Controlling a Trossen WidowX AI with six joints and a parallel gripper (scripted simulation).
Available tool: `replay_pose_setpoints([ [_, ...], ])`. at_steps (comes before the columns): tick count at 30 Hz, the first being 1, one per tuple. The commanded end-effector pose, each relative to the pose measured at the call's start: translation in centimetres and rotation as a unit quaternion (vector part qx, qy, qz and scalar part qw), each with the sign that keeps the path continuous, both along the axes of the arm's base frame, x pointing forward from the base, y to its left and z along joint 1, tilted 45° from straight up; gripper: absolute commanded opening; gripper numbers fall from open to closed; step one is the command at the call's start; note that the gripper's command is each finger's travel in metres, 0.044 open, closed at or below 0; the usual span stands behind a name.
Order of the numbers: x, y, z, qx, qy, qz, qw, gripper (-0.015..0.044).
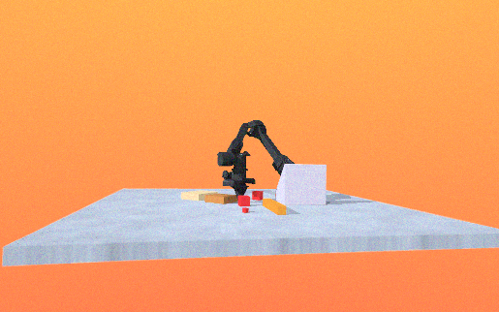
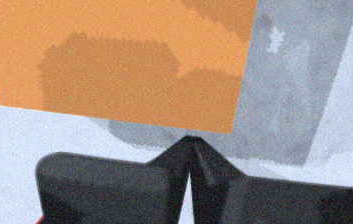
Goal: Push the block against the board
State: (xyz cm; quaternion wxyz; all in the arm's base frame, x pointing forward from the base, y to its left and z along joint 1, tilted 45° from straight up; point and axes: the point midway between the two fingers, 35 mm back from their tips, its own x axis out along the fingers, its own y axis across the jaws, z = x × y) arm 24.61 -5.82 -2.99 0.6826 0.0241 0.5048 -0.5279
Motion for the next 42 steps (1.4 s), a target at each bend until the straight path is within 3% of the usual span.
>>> replay_pose_setpoints([
  [1, 0.8, -0.2, 0.4, -0.001, -0.004, 0.003, 1.0, 0.0],
  [13, 1.7, -0.8, 1.0, -0.001, -0.004, 0.003, 1.0, 0.0],
  [42, -1.5, 1.7, -1.3, -0.001, -0.003, 0.003, 1.0, 0.0],
])
